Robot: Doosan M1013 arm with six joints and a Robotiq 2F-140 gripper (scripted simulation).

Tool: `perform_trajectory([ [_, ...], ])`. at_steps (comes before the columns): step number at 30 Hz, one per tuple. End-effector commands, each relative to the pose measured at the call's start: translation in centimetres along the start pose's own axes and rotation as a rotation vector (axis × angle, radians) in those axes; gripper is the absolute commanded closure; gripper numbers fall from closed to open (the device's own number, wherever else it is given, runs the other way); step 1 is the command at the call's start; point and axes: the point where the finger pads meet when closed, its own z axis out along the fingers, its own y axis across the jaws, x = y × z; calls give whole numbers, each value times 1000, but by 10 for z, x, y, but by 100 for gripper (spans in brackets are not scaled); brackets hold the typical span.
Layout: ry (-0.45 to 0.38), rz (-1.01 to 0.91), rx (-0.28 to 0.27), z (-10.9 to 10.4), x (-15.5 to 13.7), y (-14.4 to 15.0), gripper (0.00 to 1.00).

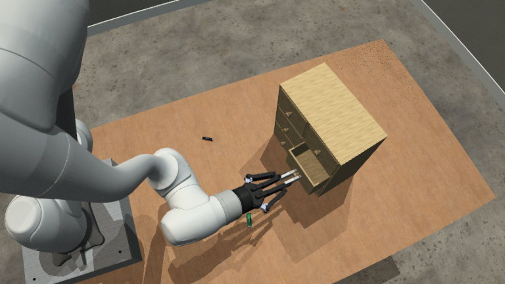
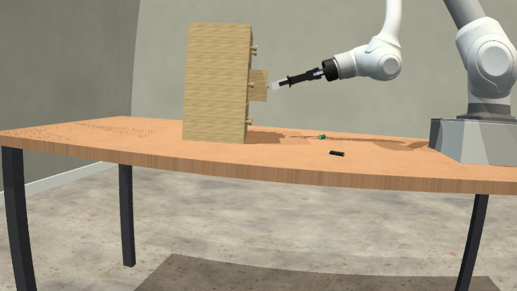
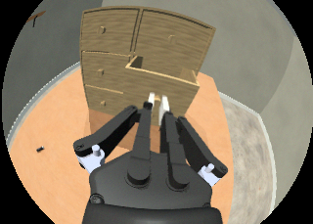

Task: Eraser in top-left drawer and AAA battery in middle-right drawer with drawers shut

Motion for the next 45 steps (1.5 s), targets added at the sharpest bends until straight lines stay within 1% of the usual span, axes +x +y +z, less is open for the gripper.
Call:
perform_trajectory([
  [1, 0, 0, 0, -2, -1, 0, 92],
  [16, 0, 0, 0, -8, -3, 0, 92],
  [36, 0, 0, 0, -9, -3, 0, 92],
  [41, 0, 0, 0, -9, -3, 0, 85],
  [44, 0, 0, 0, -9, -3, 0, 85],
  [45, 0, 0, 0, -9, -3, 0, 82],
])
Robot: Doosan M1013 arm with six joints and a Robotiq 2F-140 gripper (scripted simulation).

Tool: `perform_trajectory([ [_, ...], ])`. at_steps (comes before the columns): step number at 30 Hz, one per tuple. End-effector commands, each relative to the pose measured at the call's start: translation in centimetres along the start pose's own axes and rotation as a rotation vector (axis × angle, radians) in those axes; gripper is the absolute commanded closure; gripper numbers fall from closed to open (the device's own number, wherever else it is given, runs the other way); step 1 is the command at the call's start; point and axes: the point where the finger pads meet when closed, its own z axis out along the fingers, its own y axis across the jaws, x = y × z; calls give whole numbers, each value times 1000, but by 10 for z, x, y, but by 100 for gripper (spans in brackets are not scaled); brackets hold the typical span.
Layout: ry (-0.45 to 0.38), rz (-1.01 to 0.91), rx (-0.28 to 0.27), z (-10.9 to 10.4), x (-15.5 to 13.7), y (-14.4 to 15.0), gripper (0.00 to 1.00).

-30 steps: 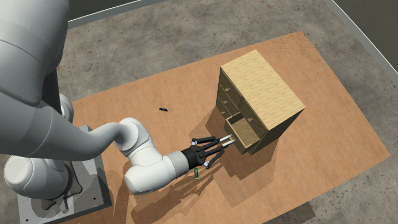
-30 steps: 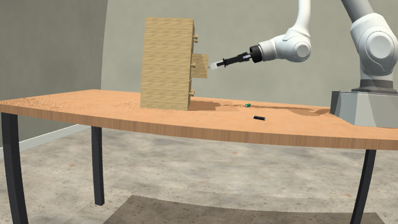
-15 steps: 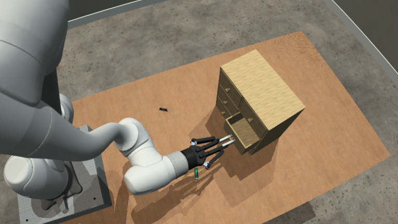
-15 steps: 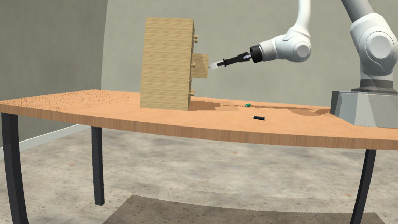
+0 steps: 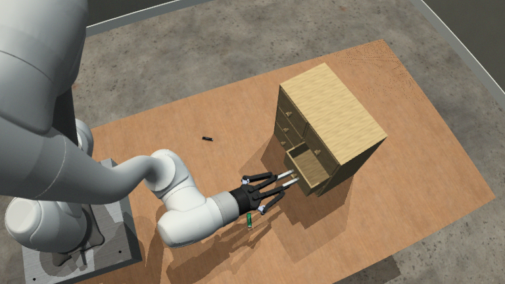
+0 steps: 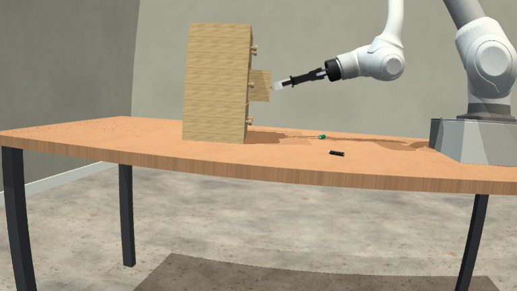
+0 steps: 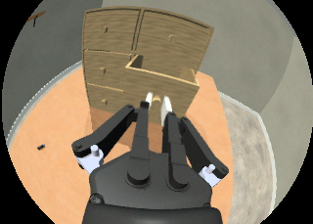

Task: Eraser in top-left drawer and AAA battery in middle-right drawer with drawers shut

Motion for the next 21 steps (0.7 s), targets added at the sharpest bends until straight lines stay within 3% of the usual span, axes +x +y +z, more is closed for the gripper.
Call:
perform_trajectory([
  [1, 0, 0, 0, 0, 0, 0, 82],
  [15, 0, 0, 0, -11, -4, 0, 80],
  [21, 0, 0, 0, -38, -14, 0, 80],
])
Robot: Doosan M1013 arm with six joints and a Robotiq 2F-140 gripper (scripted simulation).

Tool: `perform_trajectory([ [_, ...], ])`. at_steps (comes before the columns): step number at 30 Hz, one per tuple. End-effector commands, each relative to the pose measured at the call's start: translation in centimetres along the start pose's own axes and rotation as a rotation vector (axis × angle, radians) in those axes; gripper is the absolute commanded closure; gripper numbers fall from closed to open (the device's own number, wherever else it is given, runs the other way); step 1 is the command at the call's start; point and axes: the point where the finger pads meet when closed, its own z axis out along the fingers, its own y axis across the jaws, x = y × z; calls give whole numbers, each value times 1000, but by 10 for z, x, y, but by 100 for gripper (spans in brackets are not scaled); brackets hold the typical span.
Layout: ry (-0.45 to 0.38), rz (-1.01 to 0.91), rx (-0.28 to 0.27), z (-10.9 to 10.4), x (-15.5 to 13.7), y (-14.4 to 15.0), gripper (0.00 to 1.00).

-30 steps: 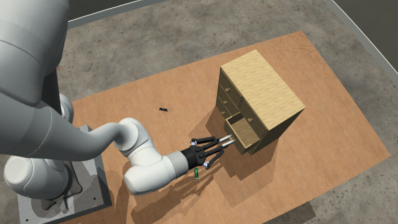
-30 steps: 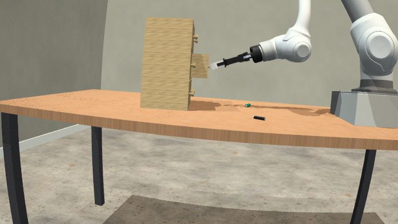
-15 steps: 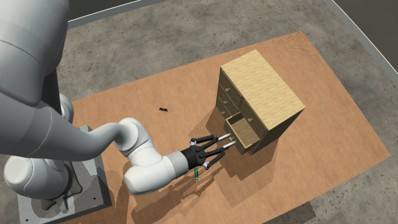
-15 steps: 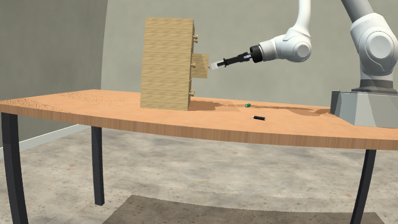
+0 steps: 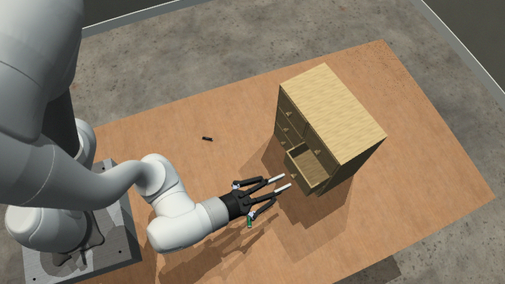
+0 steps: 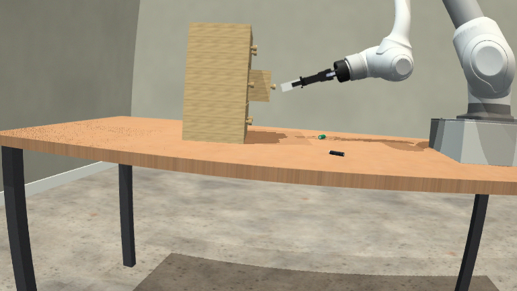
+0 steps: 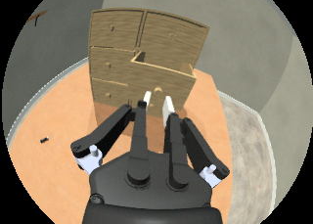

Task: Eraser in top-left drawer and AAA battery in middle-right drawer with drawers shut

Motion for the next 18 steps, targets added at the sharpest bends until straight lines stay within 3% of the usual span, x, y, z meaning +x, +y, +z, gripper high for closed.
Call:
perform_trajectory([
  [1, 0, 0, 0, -11, -4, 0, 80],
  [11, 0, 0, 0, -19, -6, 0, 80],
  [18, 0, 0, 0, -50, -5, 0, 80],
])
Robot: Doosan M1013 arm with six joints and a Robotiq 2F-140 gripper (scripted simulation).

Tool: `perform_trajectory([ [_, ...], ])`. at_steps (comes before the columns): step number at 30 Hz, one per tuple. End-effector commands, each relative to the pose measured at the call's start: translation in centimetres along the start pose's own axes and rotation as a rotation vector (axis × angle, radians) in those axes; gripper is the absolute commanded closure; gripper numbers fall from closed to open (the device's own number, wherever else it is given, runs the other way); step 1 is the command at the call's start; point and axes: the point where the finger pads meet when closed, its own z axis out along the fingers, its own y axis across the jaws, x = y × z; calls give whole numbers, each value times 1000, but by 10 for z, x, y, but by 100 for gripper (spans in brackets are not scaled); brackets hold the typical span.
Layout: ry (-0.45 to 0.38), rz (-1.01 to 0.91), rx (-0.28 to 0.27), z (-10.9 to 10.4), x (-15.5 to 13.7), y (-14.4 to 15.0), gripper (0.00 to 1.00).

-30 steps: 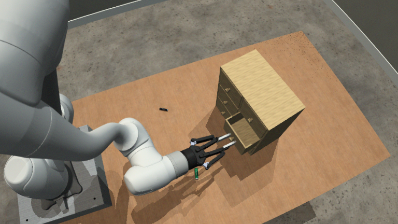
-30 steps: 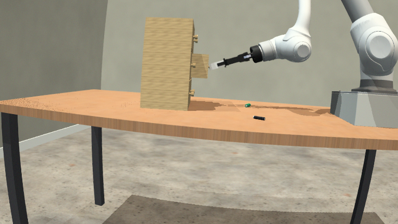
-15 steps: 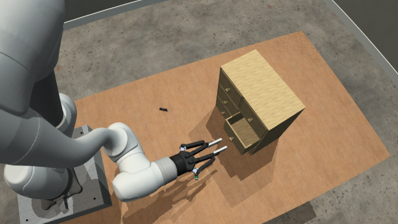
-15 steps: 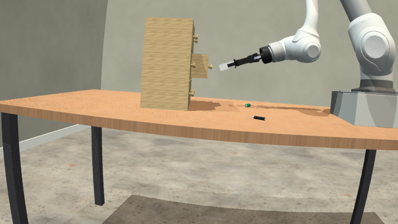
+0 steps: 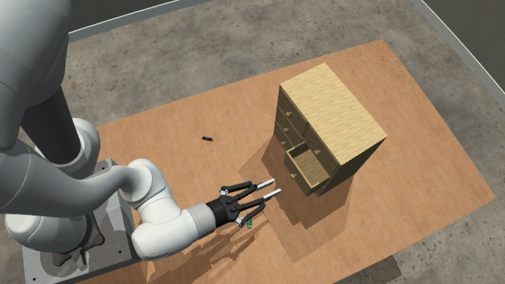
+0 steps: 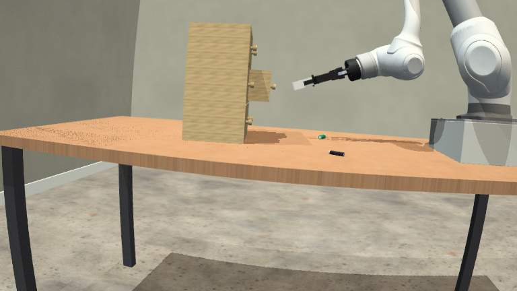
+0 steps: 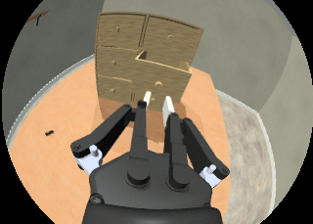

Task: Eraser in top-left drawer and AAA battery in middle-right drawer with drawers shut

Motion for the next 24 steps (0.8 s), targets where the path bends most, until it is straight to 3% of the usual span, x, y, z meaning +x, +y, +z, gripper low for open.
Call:
perform_trajectory([
  [1, 0, 0, 1, -16, 1, 0, 80],
  [6, 0, 0, 1, -31, 1, 0, 80],
  [24, -32, 0, 2, -34, 3, 0, 80],
])
